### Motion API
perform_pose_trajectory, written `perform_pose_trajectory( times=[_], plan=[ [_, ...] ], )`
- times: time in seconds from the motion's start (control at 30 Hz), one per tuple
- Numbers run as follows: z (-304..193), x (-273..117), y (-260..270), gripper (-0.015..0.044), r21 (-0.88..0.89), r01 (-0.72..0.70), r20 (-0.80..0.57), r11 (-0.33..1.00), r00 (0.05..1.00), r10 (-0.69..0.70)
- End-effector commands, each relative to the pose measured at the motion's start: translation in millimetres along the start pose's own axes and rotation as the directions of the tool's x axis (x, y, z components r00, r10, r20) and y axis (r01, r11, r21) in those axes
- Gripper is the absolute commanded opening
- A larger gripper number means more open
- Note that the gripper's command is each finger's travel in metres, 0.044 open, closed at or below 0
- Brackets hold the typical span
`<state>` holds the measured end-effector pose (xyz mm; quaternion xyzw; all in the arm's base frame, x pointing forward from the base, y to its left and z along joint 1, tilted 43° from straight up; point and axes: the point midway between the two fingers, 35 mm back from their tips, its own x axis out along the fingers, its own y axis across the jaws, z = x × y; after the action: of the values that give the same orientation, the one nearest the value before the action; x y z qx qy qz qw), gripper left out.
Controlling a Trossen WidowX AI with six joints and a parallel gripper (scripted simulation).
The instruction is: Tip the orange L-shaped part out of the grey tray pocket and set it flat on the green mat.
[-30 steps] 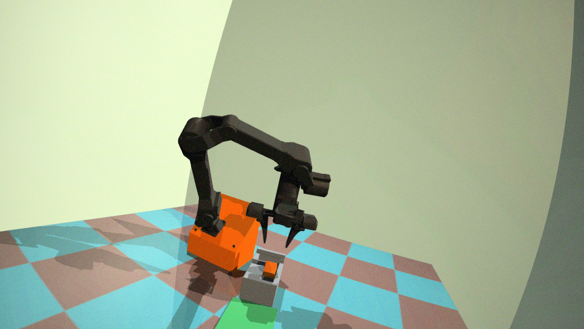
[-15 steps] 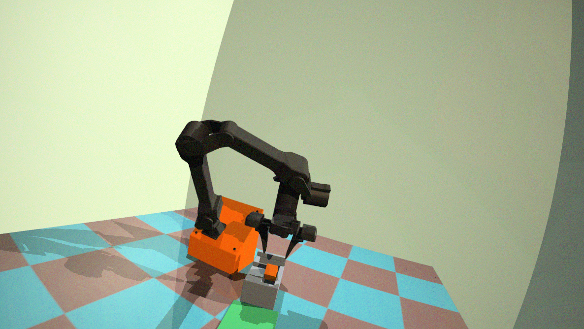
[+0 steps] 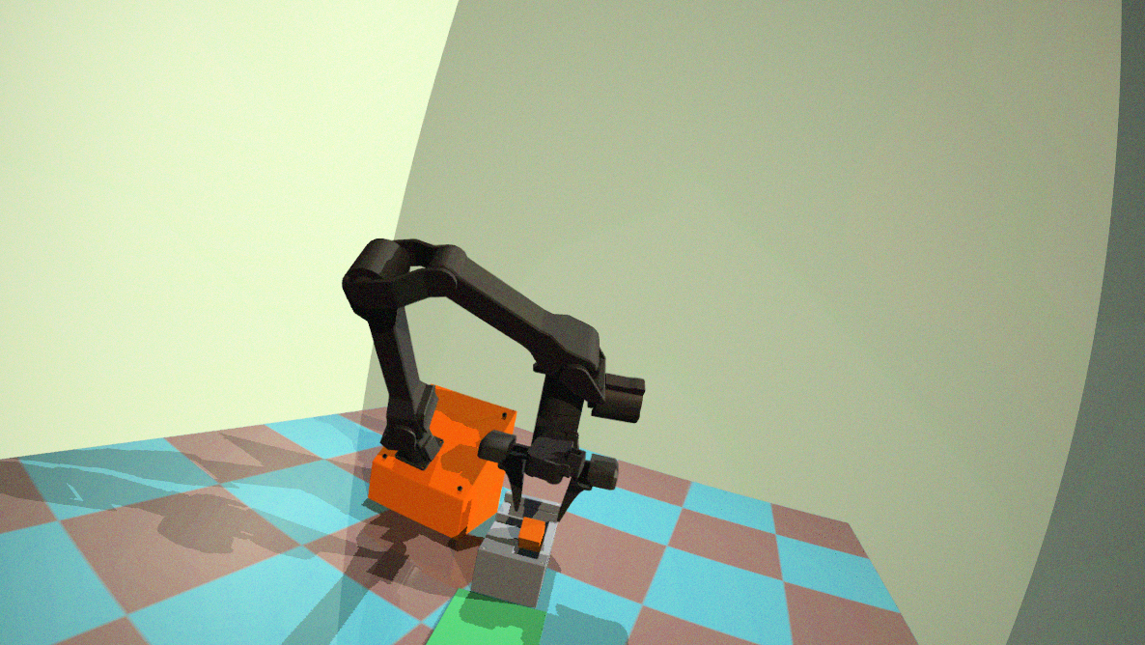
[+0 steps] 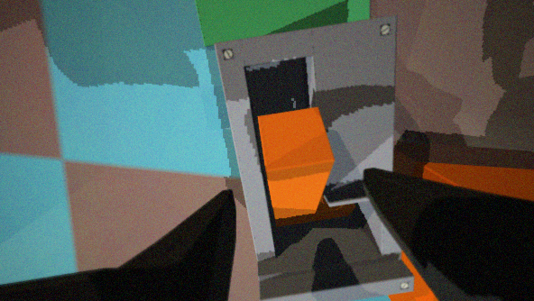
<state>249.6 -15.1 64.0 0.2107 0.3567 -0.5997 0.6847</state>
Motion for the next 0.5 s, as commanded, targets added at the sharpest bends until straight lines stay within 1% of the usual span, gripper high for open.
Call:
perform_pose_trajectory(
  times=[0.0, 0.47],
  plan=[
    [0.1, 8.2, -0.3, 0.028, -0.006, 0.0, 0.006, 1.0, 1.0, 0.0],
    [0.6, 30.7, -1.3, 0.028, -0.005, 0.001, 0.008, 1.0, 1.0, -0.001]
  ],
)
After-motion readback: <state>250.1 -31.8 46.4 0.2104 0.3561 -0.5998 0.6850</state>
